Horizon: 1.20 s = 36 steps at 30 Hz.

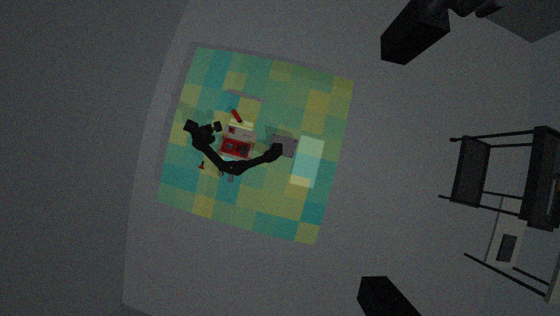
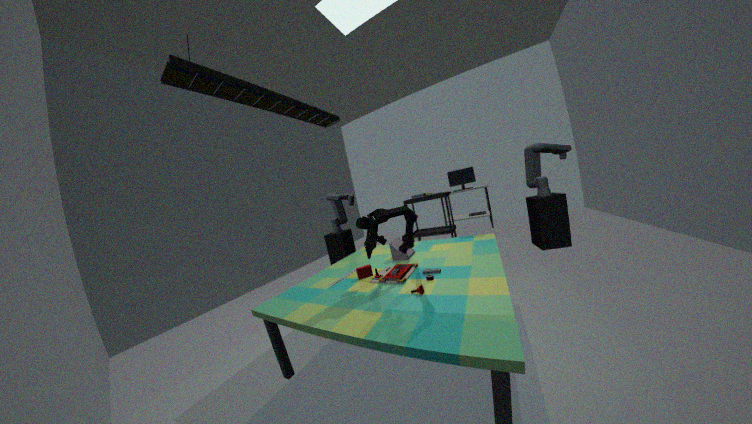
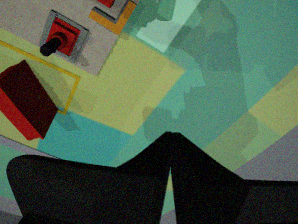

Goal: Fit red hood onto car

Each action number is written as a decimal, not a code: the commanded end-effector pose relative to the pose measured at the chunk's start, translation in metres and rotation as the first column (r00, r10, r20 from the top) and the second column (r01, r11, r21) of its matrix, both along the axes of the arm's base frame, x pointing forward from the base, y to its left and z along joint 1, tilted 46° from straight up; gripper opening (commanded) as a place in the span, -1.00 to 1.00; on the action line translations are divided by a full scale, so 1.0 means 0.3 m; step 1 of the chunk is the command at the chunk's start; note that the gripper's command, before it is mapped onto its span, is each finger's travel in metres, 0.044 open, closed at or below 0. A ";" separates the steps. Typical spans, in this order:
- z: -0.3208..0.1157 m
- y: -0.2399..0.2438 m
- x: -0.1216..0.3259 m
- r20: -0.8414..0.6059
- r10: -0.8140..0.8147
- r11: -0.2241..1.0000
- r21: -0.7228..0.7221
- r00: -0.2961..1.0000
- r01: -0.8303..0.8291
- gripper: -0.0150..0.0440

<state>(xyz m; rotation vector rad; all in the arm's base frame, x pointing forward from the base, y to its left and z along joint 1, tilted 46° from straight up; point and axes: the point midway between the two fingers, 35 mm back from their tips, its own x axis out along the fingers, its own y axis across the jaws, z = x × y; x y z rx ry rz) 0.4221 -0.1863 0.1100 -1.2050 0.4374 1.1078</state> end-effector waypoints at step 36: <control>-0.551 0.036 -0.243 0.019 0.441 0.888 0.134 0.897 -0.440 -0.49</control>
